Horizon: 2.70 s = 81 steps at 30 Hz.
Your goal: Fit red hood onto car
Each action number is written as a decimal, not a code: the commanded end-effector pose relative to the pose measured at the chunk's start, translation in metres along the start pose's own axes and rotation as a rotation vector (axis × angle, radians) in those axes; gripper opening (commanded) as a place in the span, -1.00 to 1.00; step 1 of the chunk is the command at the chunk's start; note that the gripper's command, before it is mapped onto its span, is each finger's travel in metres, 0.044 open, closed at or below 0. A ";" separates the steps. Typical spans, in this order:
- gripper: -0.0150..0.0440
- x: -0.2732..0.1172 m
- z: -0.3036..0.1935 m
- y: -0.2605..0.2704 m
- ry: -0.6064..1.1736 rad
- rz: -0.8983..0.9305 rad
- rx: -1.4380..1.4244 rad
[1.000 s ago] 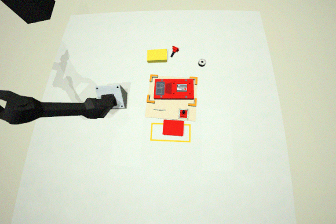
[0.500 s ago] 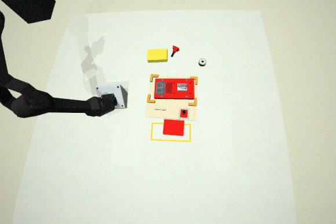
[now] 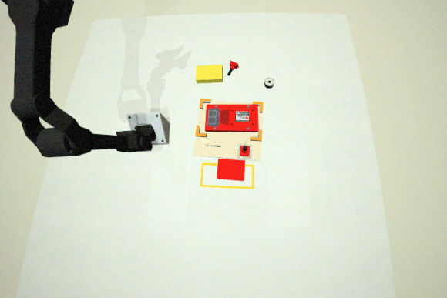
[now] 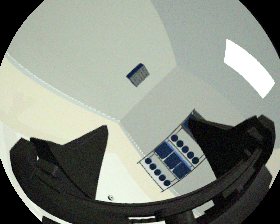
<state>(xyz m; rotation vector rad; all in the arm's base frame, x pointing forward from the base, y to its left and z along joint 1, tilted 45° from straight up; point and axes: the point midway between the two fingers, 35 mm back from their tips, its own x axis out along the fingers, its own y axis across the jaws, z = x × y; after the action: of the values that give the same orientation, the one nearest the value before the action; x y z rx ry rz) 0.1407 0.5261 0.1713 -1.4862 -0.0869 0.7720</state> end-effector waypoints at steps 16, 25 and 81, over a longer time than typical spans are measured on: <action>1.00 0.063 -0.269 -0.028 0.602 0.105 0.468; 1.00 0.034 -0.398 -0.025 0.932 0.095 0.680; 1.00 -0.177 -0.620 0.045 1.854 -0.058 1.265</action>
<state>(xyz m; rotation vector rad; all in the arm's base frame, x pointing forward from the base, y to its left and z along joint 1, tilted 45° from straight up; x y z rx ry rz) 0.3006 -0.0951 0.1248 -0.4482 1.4404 -0.7628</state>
